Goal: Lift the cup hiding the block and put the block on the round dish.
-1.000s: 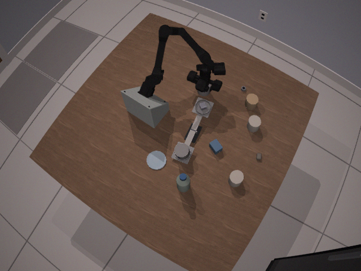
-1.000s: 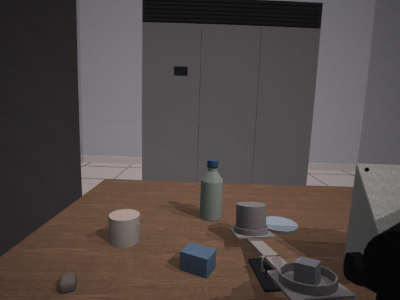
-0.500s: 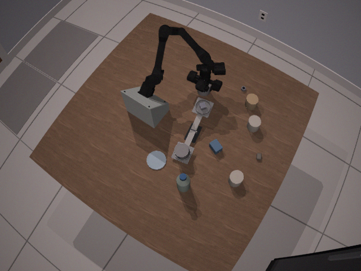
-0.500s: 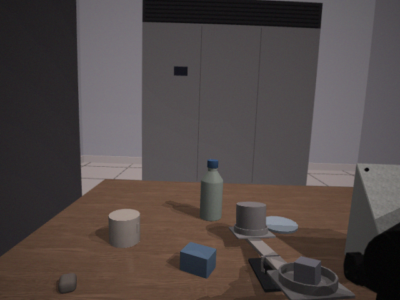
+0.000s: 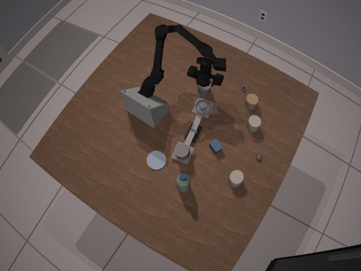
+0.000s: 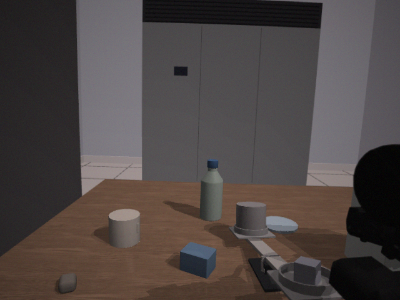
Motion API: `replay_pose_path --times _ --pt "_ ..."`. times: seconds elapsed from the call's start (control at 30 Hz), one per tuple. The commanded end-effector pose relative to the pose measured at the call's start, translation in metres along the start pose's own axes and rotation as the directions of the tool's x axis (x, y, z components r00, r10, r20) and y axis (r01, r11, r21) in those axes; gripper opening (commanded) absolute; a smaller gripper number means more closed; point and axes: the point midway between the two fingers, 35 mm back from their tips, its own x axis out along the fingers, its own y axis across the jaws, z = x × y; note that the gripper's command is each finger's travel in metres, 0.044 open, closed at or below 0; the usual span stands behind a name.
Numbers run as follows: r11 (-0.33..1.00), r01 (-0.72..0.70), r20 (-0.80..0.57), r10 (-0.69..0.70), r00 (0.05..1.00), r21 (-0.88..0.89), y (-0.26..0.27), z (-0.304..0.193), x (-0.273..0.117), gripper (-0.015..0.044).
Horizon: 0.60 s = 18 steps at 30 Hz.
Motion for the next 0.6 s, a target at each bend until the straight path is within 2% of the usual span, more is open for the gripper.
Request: replay_pose_path --times 0.0,0.03,0.2,0.57 --pt "0.997 -0.038 0.019 0.039 0.999 -0.07 0.009 0.004 -0.007 0.0282" --pt "0.996 -0.036 0.021 0.037 0.999 -0.082 0.01 0.006 -0.007 0.026" --pt "0.988 -0.023 0.033 0.028 0.999 -0.156 0.016 0.019 -0.01 0.026" --pt "0.872 0.031 0.042 -0.012 0.999 -0.489 0.033 0.086 -0.03 0.026"
